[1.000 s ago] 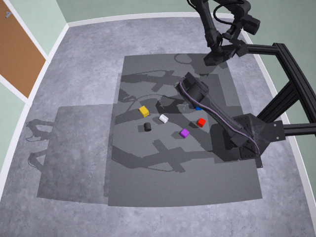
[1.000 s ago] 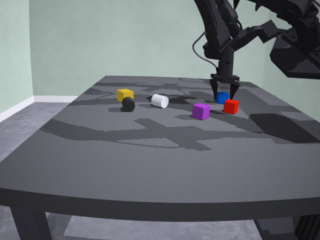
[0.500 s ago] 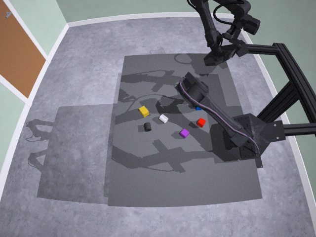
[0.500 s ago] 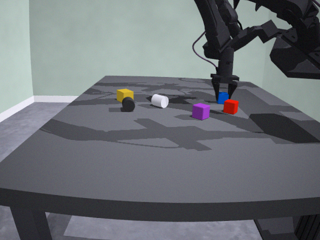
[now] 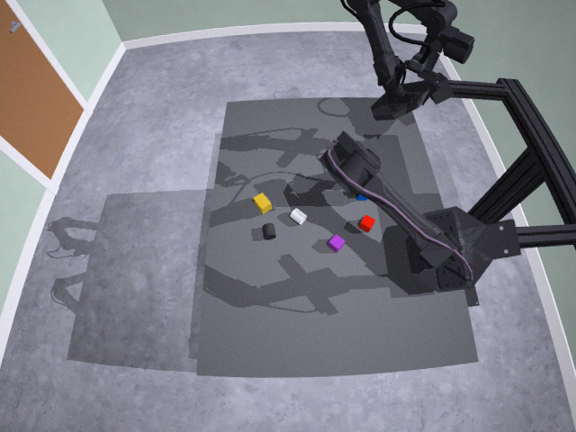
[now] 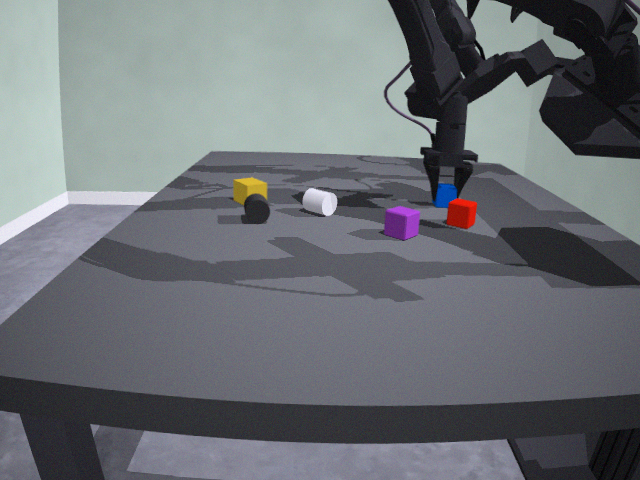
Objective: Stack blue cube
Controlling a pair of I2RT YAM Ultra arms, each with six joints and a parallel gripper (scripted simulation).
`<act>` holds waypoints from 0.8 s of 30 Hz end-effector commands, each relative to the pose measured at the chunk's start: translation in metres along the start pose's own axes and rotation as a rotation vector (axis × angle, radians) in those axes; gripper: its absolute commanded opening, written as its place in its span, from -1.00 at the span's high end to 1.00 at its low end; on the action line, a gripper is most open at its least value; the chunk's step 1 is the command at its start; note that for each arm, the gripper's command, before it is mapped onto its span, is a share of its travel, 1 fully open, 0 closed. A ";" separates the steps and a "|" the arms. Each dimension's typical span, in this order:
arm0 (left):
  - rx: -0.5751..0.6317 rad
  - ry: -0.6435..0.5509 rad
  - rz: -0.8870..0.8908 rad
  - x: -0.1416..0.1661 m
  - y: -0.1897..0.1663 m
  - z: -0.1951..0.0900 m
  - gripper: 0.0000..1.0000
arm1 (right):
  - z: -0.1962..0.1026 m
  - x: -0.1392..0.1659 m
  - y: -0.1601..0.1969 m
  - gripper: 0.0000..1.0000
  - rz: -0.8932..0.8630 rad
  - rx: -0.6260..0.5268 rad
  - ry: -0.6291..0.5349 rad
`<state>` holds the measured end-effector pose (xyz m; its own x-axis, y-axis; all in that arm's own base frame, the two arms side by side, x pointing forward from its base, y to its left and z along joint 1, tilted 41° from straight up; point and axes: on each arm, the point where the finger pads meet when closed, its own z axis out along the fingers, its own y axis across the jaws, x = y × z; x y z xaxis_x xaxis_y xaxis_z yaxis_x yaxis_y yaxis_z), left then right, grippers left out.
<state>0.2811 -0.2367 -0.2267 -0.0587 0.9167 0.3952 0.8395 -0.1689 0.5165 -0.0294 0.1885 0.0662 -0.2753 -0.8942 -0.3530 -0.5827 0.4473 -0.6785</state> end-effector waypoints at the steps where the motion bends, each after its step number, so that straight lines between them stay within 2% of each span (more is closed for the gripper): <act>1: -0.005 -0.006 0.012 0.000 -0.001 -0.016 0.29 | -0.005 -0.003 0.003 -1.00 -0.003 -0.007 -0.012; 6: 0.002 -0.010 0.012 0.000 -0.002 -0.050 0.29 | -0.005 -0.003 0.003 -1.00 -0.003 -0.007 -0.012; 10: -0.003 -0.021 -0.006 0.000 -0.001 -0.053 0.29 | -0.006 -0.006 0.009 -1.00 -0.023 -0.031 -0.039; 13: 0.003 -0.008 0.000 0.016 -0.003 -0.063 0.29 | -0.003 -0.015 0.016 -1.00 -0.089 -0.077 -0.091; 15: 0.003 -0.008 0.000 0.016 -0.003 -0.063 0.29 | -0.003 -0.015 0.016 -1.00 -0.089 -0.077 -0.091; 24: 0.013 0.011 0.015 0.092 -0.008 -0.117 0.29 | 0.008 -0.037 0.011 -1.00 -0.275 -0.177 -0.305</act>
<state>0.2267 -0.2000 -0.1297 -0.0737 0.9093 0.4095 0.8454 -0.1608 0.5093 -0.0241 0.2125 0.0627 -0.0046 -0.9383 -0.3458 -0.6935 0.2522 -0.6749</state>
